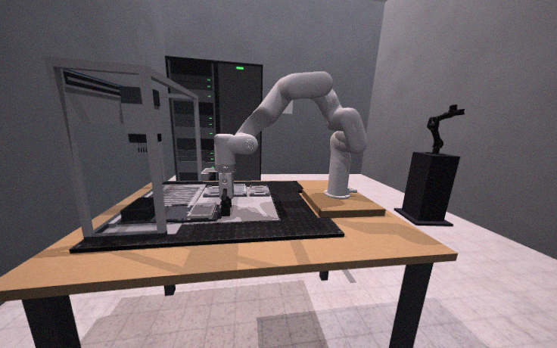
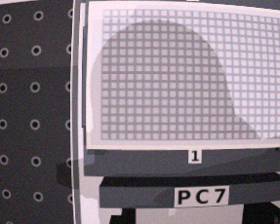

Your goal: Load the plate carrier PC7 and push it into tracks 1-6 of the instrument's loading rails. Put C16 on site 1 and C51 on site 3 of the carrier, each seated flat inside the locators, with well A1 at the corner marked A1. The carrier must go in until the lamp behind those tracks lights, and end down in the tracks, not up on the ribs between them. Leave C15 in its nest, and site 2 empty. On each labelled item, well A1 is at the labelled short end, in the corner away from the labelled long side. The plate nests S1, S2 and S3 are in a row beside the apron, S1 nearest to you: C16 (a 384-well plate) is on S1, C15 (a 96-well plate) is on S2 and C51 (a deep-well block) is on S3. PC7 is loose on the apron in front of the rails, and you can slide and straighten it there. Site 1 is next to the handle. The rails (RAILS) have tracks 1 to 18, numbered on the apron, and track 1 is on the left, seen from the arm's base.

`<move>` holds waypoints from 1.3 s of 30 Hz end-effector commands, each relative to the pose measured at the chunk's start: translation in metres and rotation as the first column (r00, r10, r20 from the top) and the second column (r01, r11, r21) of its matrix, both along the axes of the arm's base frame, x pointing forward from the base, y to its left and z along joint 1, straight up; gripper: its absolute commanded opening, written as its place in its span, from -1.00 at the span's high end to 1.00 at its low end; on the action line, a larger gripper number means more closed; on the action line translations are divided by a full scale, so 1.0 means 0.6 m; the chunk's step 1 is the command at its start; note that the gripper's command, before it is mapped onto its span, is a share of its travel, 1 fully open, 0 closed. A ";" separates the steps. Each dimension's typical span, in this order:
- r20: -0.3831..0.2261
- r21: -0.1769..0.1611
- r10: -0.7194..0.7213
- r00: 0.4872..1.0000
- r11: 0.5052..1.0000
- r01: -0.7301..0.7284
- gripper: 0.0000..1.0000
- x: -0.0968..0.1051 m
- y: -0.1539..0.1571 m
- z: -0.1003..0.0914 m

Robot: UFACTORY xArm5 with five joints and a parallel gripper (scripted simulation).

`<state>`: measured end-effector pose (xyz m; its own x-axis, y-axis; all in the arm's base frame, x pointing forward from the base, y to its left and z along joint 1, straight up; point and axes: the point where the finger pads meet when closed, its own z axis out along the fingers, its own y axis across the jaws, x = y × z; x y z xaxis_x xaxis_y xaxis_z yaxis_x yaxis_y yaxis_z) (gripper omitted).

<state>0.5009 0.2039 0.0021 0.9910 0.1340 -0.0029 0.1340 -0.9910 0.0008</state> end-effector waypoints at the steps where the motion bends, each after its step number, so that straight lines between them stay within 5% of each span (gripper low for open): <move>1: 0.005 0.000 0.000 1.000 1.000 0.000 -0.62 0.005 0.001 0.003; 39: 0.005 0.000 0.000 1.000 1.000 0.000 -0.62 0.020 0.003 0.003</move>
<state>0.5049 0.2038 -0.0013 0.9906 0.1354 -0.0215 0.1356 -0.9908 0.0052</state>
